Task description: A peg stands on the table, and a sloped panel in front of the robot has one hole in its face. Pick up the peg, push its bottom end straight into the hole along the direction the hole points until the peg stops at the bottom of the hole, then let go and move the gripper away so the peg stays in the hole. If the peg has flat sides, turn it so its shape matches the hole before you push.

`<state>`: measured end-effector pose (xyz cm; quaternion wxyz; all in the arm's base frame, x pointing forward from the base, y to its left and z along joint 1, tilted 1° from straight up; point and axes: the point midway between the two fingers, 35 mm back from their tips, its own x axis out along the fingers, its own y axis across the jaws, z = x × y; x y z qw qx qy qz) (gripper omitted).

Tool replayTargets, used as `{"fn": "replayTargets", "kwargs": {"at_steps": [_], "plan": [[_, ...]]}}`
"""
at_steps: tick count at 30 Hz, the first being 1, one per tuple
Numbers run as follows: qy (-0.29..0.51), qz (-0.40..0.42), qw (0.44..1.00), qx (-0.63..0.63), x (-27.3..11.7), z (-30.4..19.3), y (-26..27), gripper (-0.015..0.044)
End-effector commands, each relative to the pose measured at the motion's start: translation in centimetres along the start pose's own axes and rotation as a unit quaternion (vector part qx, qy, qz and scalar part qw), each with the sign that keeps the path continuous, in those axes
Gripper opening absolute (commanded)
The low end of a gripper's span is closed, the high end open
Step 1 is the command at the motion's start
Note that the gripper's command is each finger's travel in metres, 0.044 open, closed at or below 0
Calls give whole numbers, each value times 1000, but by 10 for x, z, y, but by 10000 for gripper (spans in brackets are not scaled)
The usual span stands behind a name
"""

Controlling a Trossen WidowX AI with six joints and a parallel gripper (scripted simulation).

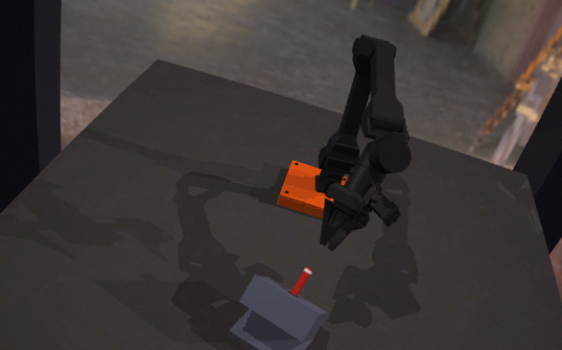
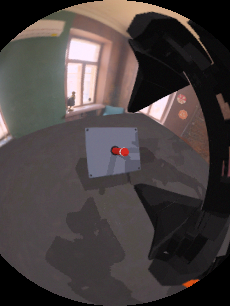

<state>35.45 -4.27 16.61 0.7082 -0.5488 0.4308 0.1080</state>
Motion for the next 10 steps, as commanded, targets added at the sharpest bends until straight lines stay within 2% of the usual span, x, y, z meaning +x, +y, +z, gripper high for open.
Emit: {"fn": "replayTargets", "kwargs": {"at_steps": [1,10], "plan": [[0,-3,1000,3,-7,0,-1,440],[0,-3,1000,3,-18,0,0,440]]}}
